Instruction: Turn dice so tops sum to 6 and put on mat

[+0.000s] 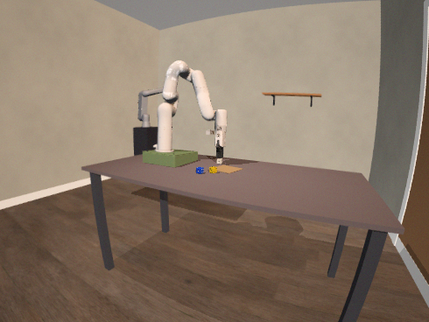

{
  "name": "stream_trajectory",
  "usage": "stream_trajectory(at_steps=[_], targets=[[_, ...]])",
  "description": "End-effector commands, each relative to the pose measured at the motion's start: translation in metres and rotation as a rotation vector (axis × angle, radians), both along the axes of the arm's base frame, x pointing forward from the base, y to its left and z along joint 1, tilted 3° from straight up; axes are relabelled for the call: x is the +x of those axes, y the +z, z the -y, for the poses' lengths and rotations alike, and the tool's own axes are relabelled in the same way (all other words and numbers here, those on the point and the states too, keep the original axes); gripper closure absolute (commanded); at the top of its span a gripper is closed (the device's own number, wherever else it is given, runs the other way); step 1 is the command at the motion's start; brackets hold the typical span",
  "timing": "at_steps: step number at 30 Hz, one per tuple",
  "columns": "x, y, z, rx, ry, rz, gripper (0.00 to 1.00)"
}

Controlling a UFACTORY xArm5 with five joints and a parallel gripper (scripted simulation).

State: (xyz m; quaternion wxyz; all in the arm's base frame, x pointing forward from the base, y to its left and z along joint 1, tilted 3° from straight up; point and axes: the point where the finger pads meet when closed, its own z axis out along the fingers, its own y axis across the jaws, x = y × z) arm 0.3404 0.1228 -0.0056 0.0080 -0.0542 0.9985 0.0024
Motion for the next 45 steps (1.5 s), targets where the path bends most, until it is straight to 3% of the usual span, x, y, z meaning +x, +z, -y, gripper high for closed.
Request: stream_trajectory(at_steps=[1, 33, 45], targets=[[0.001, 0.001, 0.0, 0.001, 0.0, 0.003, 0.53], [0.001, -0.001, -0.001, 0.001, 0.0, 0.003, 0.53], [0.001, -0.023, -0.002, 0.001, 0.0, 0.003, 0.53]])
